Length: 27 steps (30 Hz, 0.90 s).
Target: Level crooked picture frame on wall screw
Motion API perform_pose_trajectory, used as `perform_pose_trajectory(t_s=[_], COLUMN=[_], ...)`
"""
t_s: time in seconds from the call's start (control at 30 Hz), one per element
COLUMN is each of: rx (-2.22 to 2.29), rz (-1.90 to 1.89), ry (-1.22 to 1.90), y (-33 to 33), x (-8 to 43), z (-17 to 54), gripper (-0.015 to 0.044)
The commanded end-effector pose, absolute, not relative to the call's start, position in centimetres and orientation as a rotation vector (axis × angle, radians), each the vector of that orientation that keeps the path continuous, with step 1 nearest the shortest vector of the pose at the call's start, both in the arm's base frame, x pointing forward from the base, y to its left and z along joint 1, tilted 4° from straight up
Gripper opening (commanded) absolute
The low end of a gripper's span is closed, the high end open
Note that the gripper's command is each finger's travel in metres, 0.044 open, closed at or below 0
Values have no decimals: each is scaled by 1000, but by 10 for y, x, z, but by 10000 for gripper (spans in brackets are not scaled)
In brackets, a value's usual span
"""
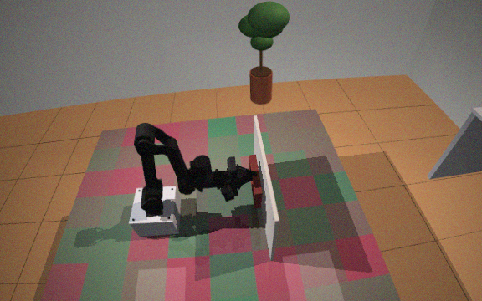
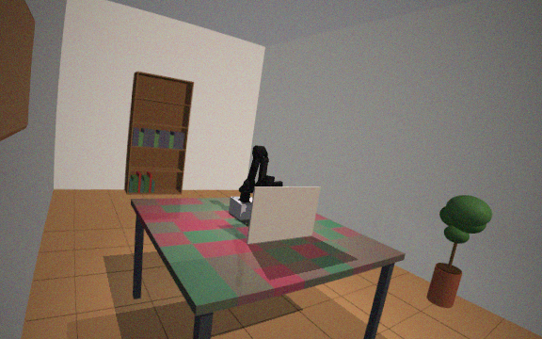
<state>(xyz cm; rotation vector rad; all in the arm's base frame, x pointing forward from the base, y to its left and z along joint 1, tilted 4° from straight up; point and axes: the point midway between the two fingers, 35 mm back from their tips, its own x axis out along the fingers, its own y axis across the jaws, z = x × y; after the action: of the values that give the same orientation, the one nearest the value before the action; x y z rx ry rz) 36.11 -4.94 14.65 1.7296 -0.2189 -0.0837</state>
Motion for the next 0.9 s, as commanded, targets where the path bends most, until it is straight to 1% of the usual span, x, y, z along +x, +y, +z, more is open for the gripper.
perform_pose_trajectory(t_s=[0.0,0.87], rx=[1731,1731], rz=[-74,-73], ry=[-231,-231], y=[-50,-51], x=[361,361], z=[151,154], gripper=[0,0])
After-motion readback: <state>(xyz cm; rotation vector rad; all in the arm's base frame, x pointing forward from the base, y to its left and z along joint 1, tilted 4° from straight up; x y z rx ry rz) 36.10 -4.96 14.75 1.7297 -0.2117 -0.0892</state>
